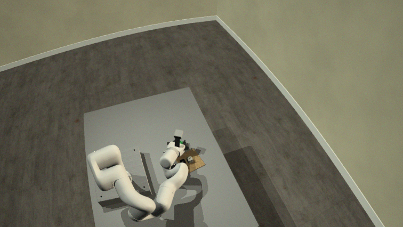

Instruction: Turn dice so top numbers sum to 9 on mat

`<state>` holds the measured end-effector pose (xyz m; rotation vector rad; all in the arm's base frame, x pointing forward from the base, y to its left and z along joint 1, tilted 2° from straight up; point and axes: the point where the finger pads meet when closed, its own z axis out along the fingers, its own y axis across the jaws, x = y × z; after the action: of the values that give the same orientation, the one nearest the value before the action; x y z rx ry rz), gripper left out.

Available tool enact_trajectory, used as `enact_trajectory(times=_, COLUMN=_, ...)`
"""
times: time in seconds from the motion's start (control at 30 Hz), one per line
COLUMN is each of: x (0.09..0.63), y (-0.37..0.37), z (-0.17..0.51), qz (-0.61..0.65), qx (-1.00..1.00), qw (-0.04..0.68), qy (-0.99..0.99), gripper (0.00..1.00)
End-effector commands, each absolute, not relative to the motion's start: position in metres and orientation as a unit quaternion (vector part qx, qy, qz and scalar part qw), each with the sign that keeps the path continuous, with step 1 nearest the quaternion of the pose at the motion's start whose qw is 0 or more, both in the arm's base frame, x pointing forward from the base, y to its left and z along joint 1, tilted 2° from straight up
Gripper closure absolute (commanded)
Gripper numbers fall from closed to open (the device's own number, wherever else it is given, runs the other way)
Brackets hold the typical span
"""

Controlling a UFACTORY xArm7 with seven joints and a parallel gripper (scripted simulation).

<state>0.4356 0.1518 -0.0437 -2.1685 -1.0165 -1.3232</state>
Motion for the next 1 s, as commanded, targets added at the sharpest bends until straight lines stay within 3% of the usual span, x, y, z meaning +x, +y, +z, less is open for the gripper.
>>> enact_trajectory(times=0.0, x=0.436, y=0.152, z=-0.042, qz=-0.475, qx=-0.775, qw=0.201, qy=-0.364, gripper=0.53)
enact_trajectory(times=0.97, x=0.412, y=0.115, z=-0.021, qz=-0.466, qx=-0.783, qw=0.194, qy=-0.363, gripper=0.53)
